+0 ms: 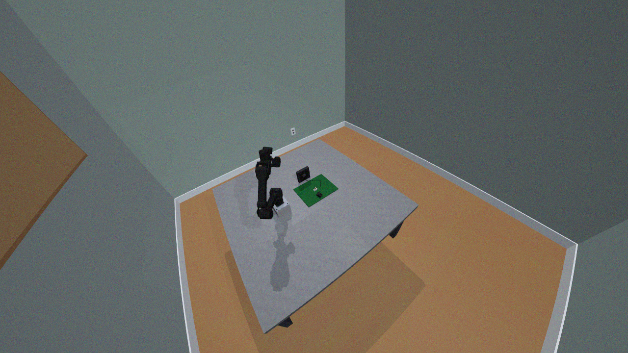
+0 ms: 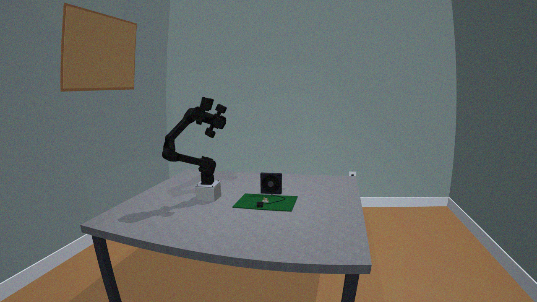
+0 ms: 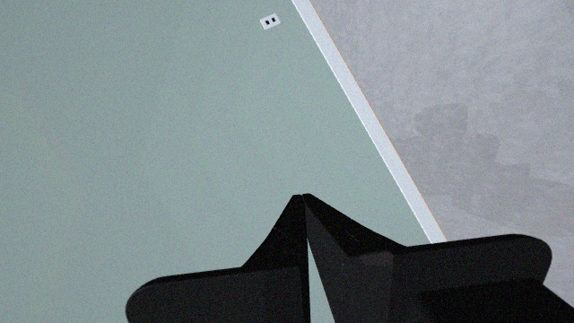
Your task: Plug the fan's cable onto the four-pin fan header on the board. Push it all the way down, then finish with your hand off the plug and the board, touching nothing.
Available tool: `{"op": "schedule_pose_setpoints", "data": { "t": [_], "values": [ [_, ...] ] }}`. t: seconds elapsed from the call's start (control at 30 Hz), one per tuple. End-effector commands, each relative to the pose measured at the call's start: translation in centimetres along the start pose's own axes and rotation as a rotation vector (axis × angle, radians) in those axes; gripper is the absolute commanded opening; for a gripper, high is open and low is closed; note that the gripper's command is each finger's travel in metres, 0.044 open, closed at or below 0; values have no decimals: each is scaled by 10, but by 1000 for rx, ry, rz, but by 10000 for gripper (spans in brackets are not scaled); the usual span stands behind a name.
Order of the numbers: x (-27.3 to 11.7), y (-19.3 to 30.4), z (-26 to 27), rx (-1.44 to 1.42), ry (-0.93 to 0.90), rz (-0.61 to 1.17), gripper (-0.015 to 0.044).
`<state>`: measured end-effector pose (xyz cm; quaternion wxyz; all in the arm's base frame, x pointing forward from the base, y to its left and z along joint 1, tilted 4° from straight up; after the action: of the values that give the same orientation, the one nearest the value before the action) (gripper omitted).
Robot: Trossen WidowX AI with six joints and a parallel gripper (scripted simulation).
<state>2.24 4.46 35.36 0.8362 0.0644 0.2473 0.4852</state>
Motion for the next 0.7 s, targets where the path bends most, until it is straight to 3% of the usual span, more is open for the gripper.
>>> {"op": "schedule_pose_setpoints", "data": {
  "t": [0.0, 0.13, 0.23, 0.5, 0.67],
  "values": [
    [0, 0, 0, 0, 0, 0, 26],
    [1, 0, 1, -13, 2, -7, 131],
    [19, -9, 11, -194, 47, -102, 210],
    [73, -63, 37, -776, 348, -313, 210],
    [85, -84, 42, -933, 469, -328, 210]
  ]
}}
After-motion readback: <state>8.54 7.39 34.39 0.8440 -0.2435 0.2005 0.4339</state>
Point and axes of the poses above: the point midway between the two fingers, 35 mm back from their tips, its own x axis out along the fingers, its own z axis across the jaws, y = z × x, the point moved 10 cm from there along -x, back along the fingers, and after that the axes turned 4 degrees about x, right-handed, at the moved point
